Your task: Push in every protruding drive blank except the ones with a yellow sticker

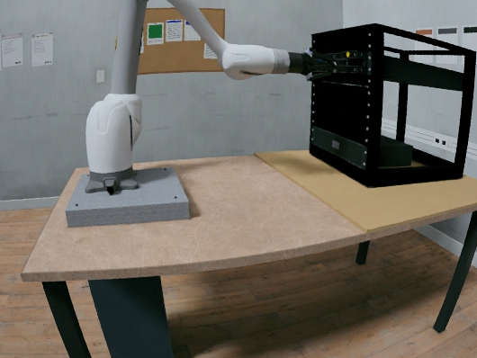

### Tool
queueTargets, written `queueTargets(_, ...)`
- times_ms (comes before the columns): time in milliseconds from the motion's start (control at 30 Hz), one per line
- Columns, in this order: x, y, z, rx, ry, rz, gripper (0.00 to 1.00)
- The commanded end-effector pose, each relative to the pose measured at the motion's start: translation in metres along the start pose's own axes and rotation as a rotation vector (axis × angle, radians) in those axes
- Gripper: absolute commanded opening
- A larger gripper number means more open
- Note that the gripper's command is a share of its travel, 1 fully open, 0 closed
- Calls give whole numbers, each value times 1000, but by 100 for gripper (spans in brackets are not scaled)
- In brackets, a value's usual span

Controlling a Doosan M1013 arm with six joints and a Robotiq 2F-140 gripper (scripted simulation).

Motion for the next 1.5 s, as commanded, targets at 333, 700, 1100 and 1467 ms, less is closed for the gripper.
queueTargets(333, 3, 2, 2, 1, -1, 2, 10)
queueTargets(700, 10, 3, 2, 1, -1, 2, 10)
queueTargets(1100, 13, 3, 2, 1, -1, 2, 10)
queueTargets(1467, 22, 0, 1, 1, -1, 2, 10)
Point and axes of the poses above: the point where the finger pads meet when closed, its own x axis out along the fingers, its own y axis across the jaws, z = x × y, the point moved 7 cm from there along -x, back along the fingers, and after that the axes turned 3 degrees about -x, right-handed, at the moved point
